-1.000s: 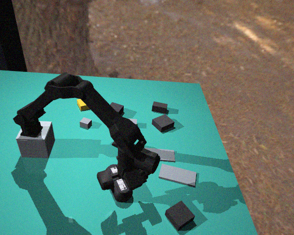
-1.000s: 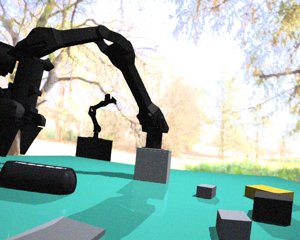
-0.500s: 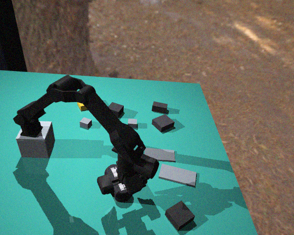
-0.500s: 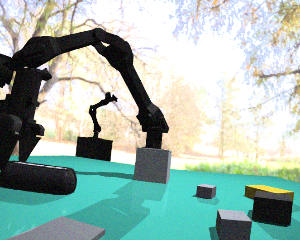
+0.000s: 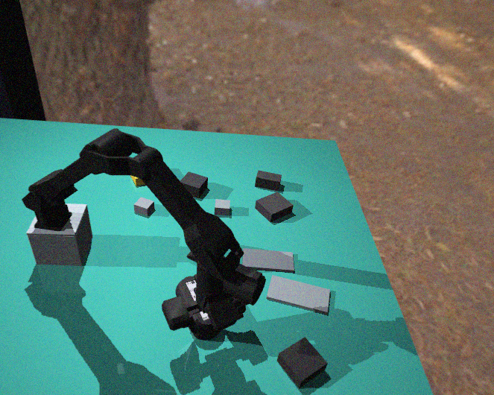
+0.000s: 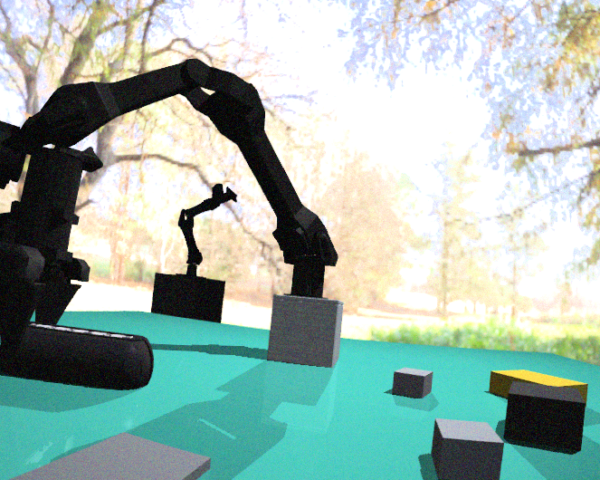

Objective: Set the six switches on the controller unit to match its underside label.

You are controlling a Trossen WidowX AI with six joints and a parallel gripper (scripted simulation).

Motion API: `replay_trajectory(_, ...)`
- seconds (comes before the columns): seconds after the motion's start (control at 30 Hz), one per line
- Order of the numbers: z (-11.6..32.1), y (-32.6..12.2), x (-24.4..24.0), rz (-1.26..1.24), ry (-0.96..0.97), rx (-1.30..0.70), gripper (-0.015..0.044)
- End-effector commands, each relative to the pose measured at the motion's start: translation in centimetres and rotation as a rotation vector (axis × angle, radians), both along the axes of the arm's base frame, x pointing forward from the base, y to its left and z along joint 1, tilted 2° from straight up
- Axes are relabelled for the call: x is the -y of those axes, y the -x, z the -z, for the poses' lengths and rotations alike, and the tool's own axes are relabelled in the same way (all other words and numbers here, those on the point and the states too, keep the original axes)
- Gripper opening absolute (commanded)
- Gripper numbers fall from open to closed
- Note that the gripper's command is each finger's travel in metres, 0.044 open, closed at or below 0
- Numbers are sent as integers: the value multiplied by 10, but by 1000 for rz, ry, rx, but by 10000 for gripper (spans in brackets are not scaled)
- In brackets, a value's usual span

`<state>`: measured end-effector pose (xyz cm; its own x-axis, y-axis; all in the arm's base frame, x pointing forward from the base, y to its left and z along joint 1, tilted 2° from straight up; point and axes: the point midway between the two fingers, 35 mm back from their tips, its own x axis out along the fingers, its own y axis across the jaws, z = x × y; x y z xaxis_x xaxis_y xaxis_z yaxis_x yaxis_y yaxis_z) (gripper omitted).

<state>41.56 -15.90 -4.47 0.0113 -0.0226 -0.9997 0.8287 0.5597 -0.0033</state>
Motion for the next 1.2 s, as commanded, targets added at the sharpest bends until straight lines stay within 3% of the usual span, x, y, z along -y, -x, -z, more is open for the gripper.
replay_trajectory(0.0,3,0,0,3,-2,-3,326)
replay_trajectory(1.17,-14,3,-5,3,-2,-3,336)
